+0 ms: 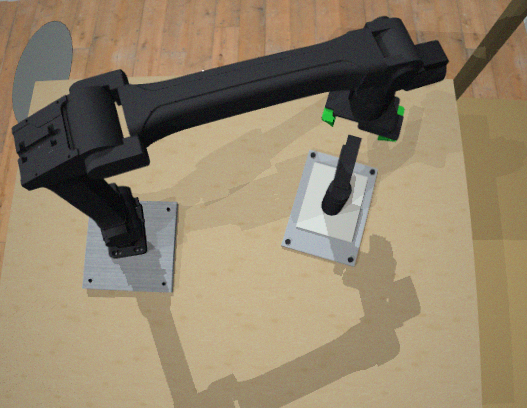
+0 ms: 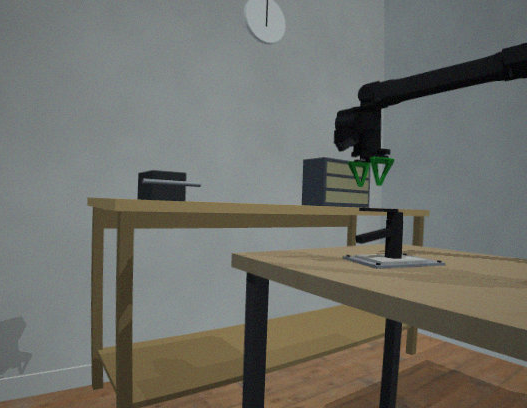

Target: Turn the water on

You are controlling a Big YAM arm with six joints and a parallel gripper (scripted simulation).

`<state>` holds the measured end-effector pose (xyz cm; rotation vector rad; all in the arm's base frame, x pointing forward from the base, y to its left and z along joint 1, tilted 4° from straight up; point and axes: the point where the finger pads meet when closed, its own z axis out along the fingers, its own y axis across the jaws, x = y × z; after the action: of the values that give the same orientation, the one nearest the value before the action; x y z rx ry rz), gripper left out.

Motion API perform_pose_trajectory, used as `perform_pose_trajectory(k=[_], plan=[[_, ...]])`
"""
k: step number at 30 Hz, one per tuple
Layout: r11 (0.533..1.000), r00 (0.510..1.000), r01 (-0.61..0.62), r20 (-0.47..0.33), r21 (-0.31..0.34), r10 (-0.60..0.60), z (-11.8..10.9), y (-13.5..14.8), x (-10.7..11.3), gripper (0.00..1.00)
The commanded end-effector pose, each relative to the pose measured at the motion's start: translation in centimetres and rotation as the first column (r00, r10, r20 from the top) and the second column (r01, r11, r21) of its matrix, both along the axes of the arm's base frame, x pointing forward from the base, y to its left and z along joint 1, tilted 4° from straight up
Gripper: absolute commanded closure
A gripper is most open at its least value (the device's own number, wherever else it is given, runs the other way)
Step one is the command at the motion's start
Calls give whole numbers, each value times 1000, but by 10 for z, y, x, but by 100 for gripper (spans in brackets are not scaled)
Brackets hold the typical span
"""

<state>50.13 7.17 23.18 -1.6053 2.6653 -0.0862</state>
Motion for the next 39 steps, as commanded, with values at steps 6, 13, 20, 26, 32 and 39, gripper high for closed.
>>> perform_pose_trajectory(k=[6, 13, 20, 26, 32, 39], plan=[[1000, 1000, -4, 29, -1, 4, 16, -9, 17, 100], [1000, 1000, -7, 29, -1, 7, 16, -7, 17, 100], [1000, 1000, -9, 29, -1, 9, 16, -6, 16, 100], [1000, 1000, -9, 29, -1, 9, 16, -6, 16, 100], [1000, 1000, -9, 29, -1, 9, 16, -6, 16, 100], [1000, 1000, -9, 29, -1, 9, 16, -5, 16, 100]])
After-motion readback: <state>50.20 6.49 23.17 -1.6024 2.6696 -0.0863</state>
